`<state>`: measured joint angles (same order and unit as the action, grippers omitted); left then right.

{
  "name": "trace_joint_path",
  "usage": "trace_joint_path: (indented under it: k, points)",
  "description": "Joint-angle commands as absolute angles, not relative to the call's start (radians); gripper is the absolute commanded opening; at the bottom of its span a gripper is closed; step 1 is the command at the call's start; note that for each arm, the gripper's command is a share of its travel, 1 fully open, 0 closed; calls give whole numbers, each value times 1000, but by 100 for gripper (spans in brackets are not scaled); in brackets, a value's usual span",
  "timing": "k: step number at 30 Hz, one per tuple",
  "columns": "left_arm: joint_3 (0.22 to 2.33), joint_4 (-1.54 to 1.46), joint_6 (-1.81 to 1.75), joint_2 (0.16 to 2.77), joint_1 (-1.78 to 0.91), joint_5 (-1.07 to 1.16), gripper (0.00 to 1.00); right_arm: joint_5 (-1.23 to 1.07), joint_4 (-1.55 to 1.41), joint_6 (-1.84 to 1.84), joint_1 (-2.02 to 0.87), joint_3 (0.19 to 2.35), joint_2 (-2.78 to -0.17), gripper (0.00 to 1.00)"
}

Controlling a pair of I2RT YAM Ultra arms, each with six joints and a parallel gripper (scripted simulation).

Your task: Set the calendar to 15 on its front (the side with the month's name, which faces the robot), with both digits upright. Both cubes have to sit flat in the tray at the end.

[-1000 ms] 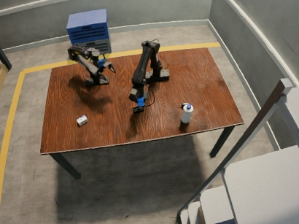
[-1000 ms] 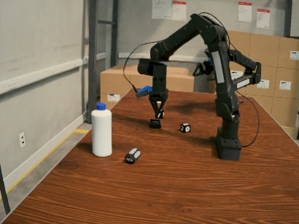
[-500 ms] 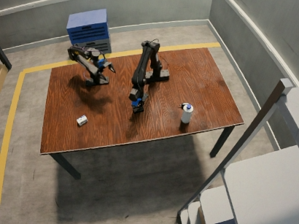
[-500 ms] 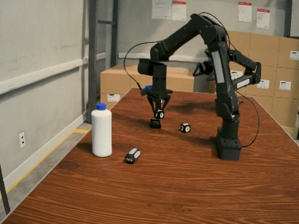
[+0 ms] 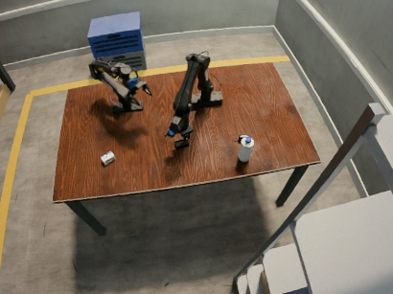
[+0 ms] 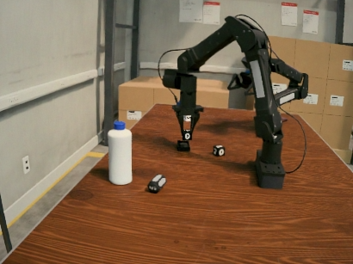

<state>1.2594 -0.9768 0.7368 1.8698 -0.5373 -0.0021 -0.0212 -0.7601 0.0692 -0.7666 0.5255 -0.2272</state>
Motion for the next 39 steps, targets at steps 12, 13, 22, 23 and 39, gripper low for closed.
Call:
trace_joint_path:
  k: [12,13,22,23,39]
  points:
    - [1280,-924,872,1878,-523,11,26,-29,-777,71,-762,546,-209,100]
    - [1274,-915,872,1882,-523,11,26,-29,-777,71,-762,546,-209,100]
    - [1250,-927,876,1883,-523,11,26,-29,-777,71,-762,546,-209,100]
    - [1250,-903,858,1885,-524,12,26,-29,-777,71,-762,546,-209,100]
    - [1262,-896,854,1916,-546,5,26,-29,-777,71,-762,546,-209,100]
